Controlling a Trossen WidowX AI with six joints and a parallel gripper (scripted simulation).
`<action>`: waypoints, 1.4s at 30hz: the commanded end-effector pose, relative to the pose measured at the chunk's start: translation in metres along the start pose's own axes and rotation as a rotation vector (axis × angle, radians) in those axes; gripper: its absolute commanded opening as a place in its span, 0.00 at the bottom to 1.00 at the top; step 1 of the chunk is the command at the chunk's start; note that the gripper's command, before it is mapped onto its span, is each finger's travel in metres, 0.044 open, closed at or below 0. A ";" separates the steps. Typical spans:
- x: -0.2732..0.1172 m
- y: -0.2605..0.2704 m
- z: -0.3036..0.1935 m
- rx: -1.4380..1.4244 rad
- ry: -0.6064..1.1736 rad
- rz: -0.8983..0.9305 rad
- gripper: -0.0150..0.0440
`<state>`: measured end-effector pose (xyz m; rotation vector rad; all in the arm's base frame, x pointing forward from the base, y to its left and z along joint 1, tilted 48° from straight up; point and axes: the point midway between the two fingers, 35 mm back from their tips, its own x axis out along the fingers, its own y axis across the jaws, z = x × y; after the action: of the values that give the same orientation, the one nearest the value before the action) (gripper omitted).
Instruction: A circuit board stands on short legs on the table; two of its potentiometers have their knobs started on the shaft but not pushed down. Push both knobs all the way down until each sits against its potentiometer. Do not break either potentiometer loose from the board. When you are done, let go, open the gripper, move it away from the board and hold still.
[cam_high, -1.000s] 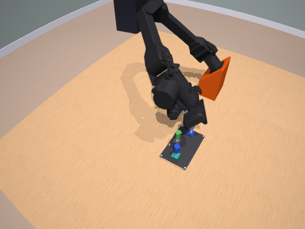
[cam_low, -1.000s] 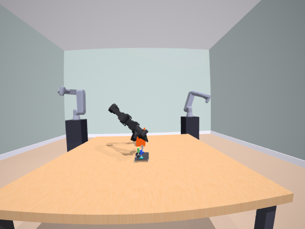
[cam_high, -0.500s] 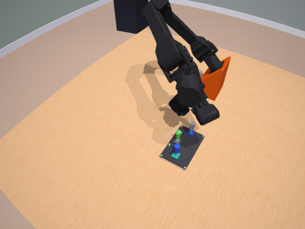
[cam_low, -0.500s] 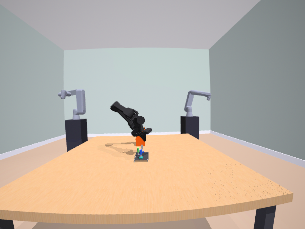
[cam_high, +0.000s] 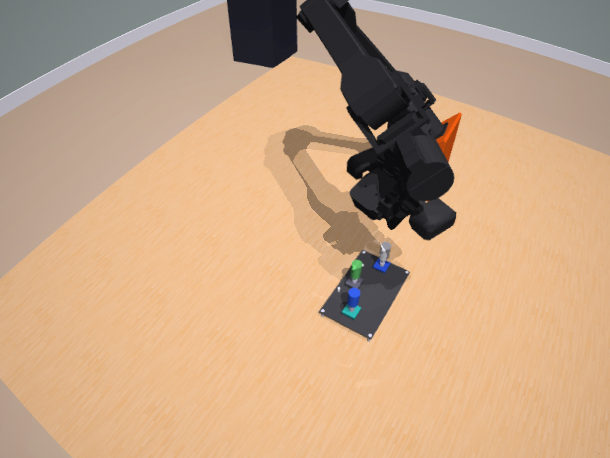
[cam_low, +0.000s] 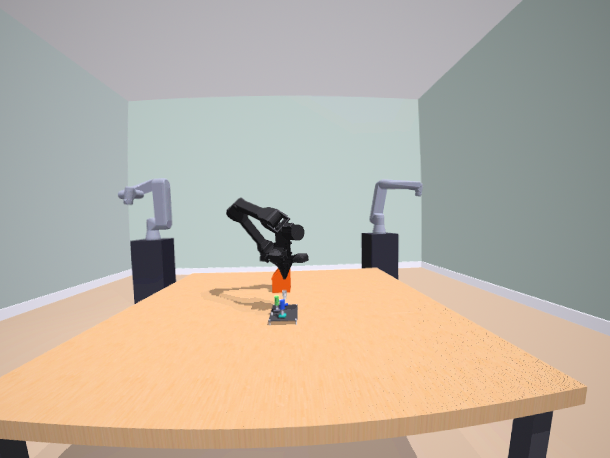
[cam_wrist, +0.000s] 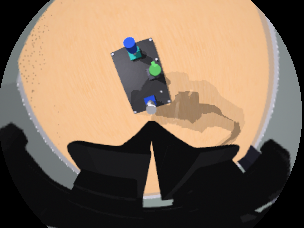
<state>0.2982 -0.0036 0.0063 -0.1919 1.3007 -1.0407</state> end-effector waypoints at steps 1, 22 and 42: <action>-0.001 -0.001 0.002 -0.022 -0.018 -0.017 0.25; 0.038 -0.002 0.003 -0.021 -0.019 -0.019 0.25; 0.042 -0.002 0.003 -0.021 -0.019 -0.019 0.25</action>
<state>0.2952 -0.0348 -0.0202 -0.2233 1.2987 -1.0400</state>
